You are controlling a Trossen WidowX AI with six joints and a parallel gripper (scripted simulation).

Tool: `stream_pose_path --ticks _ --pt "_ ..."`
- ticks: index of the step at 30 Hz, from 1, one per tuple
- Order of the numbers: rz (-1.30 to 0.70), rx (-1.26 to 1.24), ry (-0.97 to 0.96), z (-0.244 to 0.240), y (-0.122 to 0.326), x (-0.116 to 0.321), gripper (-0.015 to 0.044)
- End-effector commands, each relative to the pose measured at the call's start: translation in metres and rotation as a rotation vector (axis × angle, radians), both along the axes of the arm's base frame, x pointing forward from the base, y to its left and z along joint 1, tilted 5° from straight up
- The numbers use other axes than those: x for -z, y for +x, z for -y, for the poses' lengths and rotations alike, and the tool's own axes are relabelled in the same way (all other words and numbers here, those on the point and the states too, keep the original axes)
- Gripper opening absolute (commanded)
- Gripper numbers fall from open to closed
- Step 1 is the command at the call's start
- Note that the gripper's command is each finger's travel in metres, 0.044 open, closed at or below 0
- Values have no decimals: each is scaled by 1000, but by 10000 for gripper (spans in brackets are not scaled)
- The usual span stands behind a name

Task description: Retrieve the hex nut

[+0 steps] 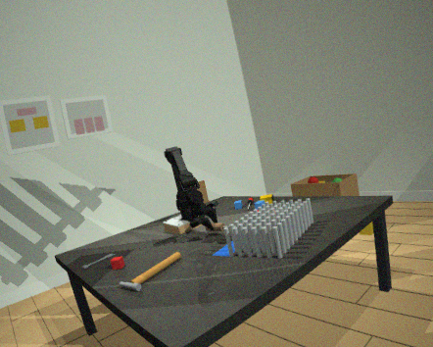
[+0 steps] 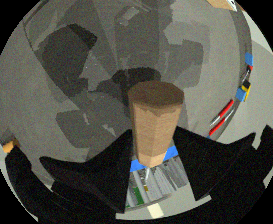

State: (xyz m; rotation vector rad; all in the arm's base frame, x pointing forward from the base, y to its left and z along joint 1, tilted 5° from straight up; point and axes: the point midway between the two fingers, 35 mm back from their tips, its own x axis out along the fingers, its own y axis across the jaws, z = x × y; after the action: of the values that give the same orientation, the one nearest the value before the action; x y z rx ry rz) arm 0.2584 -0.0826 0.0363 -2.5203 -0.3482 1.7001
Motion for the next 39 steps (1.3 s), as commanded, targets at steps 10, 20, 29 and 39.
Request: stream_pose_path --ticks 10,20,29,39 --pt "9 4 -4 0 14 -3 0" --pt "9 4 -4 0 23 -3 0" --pt "10 4 -4 -1 30 -4 0" --pt "10 4 -3 -2 38 -5 0"
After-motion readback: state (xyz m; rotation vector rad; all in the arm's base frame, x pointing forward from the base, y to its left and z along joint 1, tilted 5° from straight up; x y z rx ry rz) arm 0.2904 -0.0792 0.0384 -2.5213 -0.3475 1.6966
